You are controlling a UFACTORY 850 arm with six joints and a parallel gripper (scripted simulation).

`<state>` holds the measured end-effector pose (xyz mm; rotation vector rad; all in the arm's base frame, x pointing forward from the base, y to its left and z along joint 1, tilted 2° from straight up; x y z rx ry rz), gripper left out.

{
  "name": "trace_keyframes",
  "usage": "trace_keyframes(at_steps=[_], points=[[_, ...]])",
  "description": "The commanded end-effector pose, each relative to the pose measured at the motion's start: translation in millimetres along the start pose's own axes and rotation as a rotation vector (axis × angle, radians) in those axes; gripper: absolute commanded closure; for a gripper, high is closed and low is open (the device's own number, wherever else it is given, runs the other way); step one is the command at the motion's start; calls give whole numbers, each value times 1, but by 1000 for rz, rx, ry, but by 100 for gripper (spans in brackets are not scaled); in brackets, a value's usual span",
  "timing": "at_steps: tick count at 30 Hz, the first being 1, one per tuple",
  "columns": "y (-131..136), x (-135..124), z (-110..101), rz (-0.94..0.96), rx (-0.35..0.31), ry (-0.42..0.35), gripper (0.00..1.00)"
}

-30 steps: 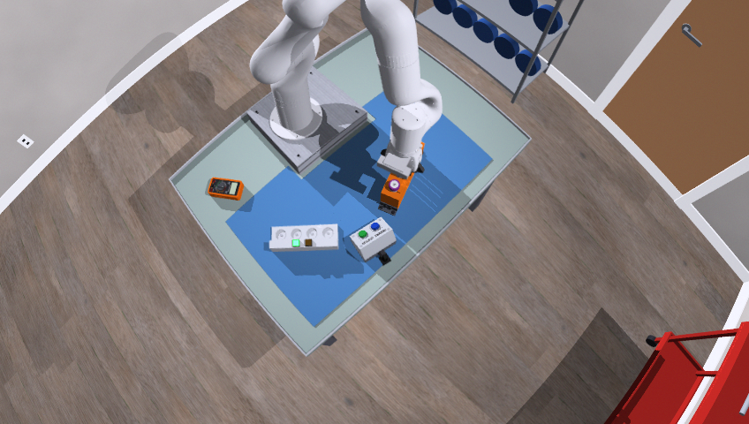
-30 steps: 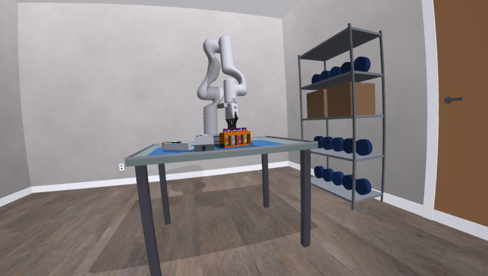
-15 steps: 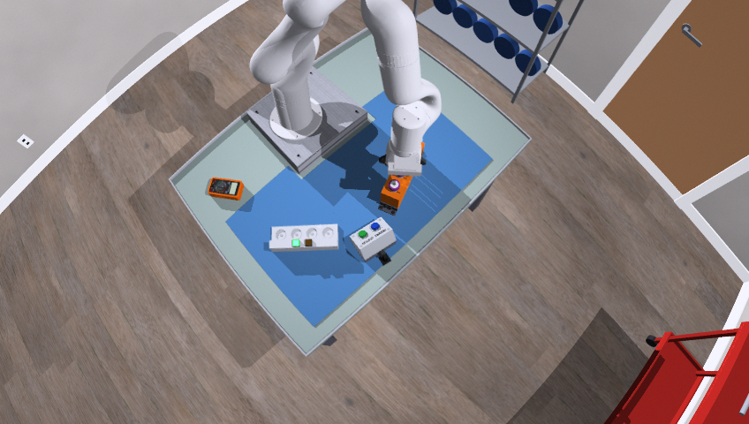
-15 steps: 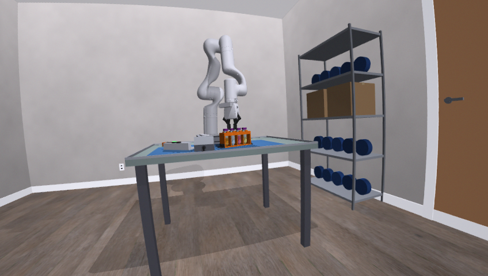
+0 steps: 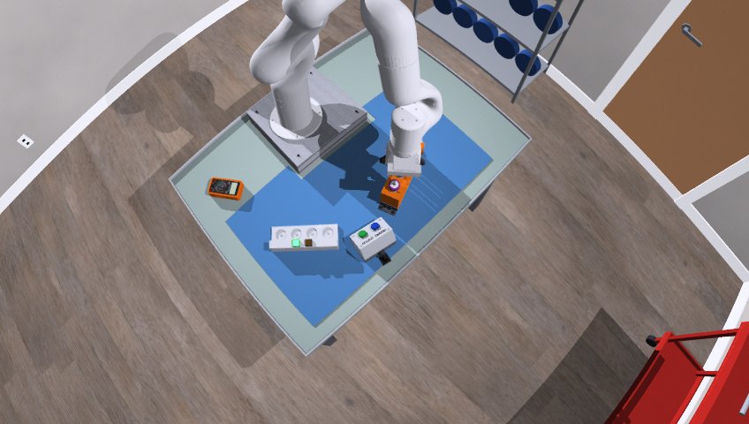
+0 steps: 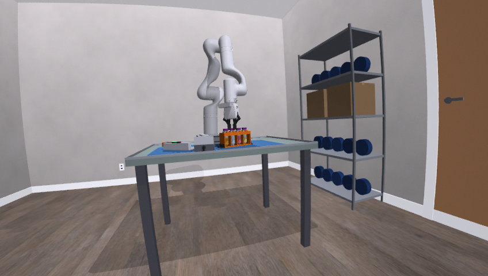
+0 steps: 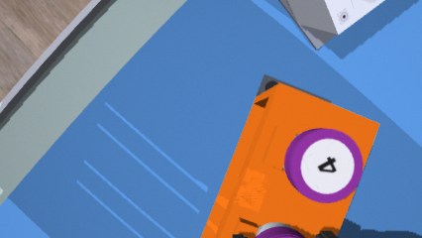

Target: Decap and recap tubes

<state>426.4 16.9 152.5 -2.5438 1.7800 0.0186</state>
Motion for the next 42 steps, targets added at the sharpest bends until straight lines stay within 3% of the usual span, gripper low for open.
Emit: trace_keyframes(at_steps=[1,16,26,30,31,42], points=[[-1,0,0,23,2,1,100],[-1,0,0,523,2,0,100],[-1,0,1,775,2,0,100],[-1,0,1,775,2,0,100],[-1,0,1,775,2,0,54],[-1,0,1,775,2,0,54]])
Point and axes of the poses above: the point where the finger pads meet when closed, its own z axis out along the fingers, its own y axis across the jaws, x = y × z, the point moved 8 cm from there along -z, back along the fingers, and after that the axes turned 14 degrees about z, right-handed, at the moved point
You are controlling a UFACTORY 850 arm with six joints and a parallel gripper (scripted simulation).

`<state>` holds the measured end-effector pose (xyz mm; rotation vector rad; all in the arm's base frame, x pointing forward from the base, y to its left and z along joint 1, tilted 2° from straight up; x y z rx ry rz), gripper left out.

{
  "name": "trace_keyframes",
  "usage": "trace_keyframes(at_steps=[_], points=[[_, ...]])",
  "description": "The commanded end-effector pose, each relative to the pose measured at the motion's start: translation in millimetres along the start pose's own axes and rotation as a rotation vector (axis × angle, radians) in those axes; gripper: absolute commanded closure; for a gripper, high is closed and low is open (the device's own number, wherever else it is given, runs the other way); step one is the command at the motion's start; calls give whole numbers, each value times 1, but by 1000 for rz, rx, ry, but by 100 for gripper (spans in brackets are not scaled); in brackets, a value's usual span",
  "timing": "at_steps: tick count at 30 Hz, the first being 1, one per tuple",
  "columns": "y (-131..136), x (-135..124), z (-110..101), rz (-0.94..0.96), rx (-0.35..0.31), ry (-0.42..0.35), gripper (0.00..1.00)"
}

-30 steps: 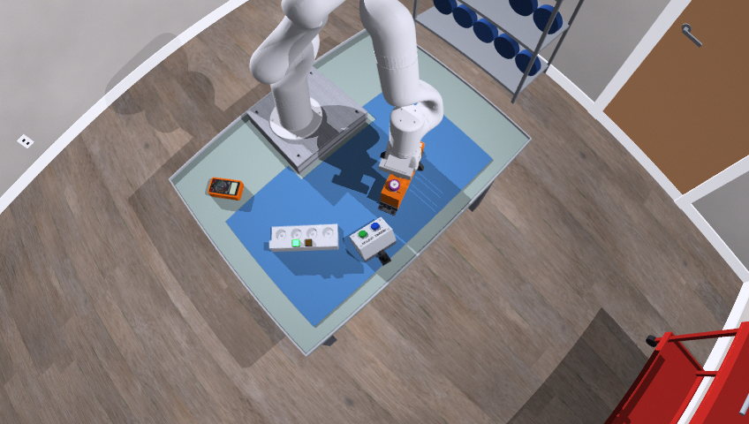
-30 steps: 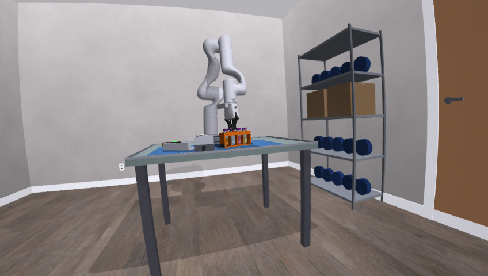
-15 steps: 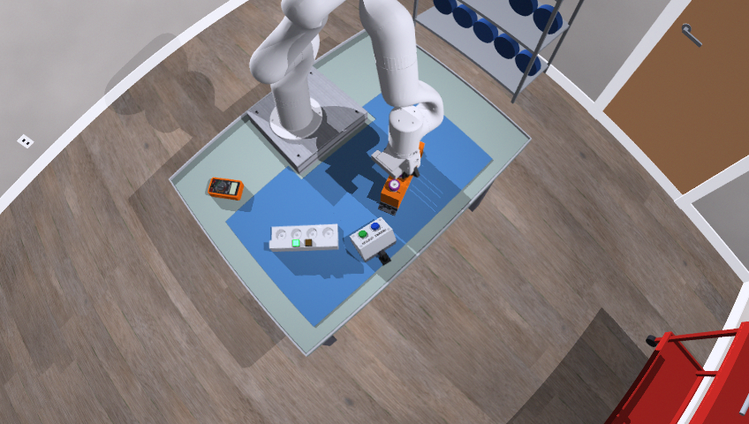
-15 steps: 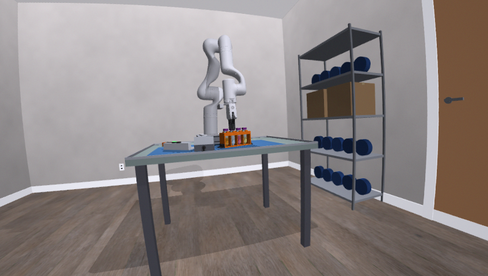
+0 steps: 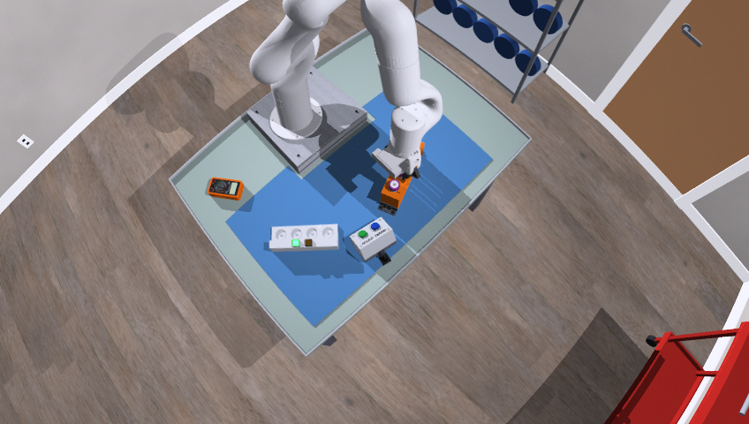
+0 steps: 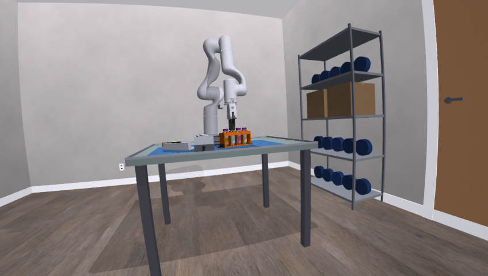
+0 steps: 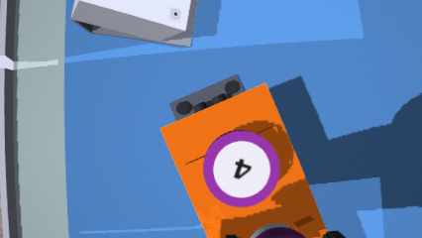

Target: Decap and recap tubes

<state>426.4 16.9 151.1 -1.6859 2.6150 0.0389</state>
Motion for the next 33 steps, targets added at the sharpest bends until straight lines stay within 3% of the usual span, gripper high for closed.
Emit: trace_keyframes(at_steps=[1,22,29,30,33], points=[[-1,0,-1,0,1,0,54],[-1,0,-2,-760,1,0,54],[-1,0,-2,-785,1,0,54],[-1,0,-2,-785,1,0,100],[-1,0,-2,-785,1,0,100]])
Point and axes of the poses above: the point where the finger pads meet when closed, its own z axis out along the fingers, its own y axis across the jaws, x = y × z, the point moved 8 cm from there along -z, back along the fingers, and after that the axes turned 14 degrees about z, right-handed, at the moved point
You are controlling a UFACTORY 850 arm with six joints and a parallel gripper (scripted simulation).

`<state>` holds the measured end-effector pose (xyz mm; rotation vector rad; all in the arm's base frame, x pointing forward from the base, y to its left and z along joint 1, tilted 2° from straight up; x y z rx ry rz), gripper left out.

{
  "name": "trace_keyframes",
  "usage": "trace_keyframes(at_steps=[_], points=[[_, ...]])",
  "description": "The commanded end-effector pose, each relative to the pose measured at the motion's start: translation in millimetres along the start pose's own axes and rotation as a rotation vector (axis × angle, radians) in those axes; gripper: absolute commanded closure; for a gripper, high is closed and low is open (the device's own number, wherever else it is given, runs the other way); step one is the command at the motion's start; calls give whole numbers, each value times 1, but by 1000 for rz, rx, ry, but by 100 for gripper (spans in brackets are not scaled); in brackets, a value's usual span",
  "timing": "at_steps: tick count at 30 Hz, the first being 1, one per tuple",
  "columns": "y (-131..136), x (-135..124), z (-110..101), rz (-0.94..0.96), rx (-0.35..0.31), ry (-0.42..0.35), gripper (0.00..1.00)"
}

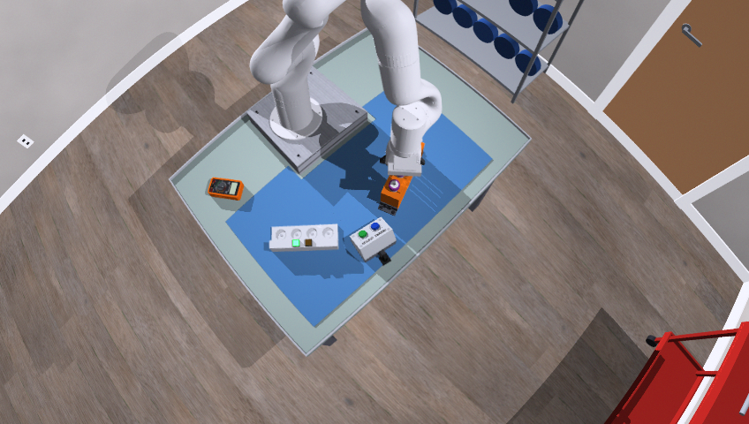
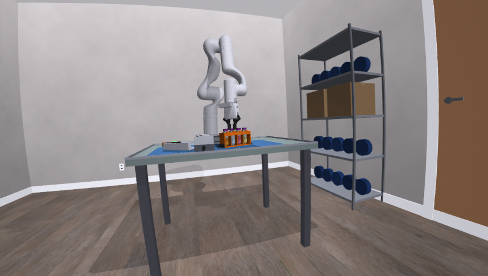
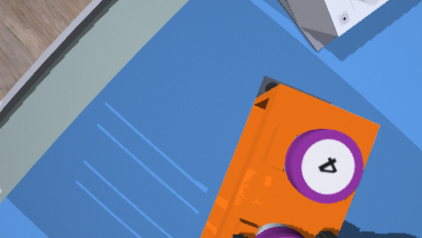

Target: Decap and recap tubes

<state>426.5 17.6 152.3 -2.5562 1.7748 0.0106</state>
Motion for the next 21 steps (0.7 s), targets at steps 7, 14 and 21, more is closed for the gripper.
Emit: trace_keyframes(at_steps=[7,14,21], points=[[0,1,0,-3,5,-7,100],[0,1,0,97,4,-8,100],[0,1,0,331,3,-8,100]])
Point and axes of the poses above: the point where the finger pads meet when closed, its own z axis out along the fingers, its own y axis across the jaws, x = y × z, the point moved 8 cm from there along -z, back along the fingers, and after that the axes turned 14 degrees about z, right-handed, at the moved point
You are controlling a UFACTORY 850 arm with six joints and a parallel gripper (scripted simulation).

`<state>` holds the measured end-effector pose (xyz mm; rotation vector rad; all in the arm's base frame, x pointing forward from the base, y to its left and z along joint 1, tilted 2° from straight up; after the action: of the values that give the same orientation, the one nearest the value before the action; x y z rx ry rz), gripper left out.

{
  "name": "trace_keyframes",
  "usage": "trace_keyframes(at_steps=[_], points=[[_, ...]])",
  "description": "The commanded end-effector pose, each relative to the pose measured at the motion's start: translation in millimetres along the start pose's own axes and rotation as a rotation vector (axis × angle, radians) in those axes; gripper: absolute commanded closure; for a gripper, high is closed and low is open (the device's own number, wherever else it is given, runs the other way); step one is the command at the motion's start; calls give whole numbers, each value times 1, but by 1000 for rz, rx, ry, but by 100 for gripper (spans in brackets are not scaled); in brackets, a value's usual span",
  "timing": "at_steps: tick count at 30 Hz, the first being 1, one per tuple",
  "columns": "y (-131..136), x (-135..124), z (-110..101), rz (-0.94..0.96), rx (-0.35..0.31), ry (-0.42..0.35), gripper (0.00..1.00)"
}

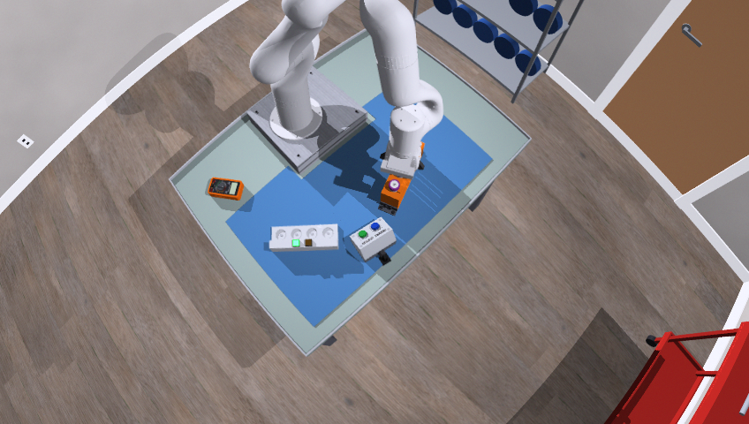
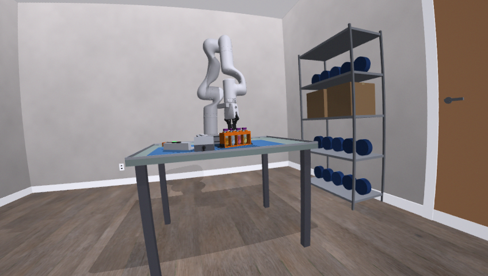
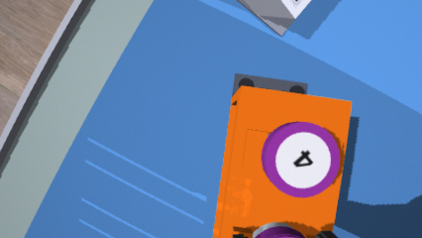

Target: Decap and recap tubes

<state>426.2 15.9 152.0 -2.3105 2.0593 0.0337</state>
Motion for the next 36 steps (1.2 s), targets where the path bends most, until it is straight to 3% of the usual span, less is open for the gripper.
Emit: trace_keyframes(at_steps=[1,15,20,21,33,36], points=[[-1,-1,0,122,-2,12,100],[-1,-1,0,522,0,12,100],[-1,-1,1,540,0,12,100],[-1,-1,1,540,0,12,54],[-1,-1,1,540,0,12,54],[-1,-1,-1,420,0,12,54]])
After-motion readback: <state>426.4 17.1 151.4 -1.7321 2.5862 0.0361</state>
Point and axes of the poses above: the point where the finger pads meet when closed, its own z axis out along the fingers, its own y axis across the jaws, x = y × z, the point moved 8 cm from there along -z, back along the fingers, and after that the axes turned 14 degrees about z, right-handed, at the moved point
